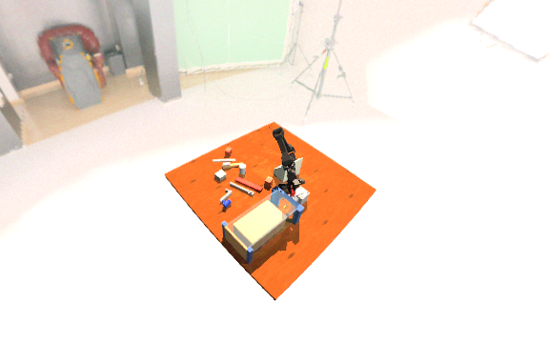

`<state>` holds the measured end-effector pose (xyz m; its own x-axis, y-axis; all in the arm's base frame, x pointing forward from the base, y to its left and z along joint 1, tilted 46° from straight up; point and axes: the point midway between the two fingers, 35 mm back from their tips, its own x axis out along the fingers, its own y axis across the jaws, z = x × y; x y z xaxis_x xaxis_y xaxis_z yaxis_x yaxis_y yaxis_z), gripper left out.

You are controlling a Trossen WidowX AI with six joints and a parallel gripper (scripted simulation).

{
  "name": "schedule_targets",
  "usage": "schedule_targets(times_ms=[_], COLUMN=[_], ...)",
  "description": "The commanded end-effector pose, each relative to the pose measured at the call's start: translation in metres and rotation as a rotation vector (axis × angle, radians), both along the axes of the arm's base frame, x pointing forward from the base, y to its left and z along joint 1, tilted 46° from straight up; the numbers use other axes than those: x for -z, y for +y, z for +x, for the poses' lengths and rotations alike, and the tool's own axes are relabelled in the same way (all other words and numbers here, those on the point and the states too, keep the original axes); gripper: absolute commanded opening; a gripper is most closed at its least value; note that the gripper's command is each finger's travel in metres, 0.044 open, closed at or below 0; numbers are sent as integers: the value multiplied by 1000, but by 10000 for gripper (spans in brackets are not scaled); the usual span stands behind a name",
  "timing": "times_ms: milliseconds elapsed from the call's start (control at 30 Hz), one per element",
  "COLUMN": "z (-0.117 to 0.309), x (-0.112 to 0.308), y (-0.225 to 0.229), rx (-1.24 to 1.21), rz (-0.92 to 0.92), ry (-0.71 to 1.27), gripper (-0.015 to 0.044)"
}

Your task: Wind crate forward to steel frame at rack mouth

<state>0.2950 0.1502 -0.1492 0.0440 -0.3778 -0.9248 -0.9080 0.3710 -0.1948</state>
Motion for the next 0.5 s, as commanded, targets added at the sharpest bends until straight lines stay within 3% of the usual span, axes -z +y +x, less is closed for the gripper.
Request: schedule_targets(times_ms=[0, 467], z=[3, 5], x=[10, 22], y=[7, 19], rx=[3, 3], rz=[13, 14], ry=[-8, -8], gripper=[0, 0])
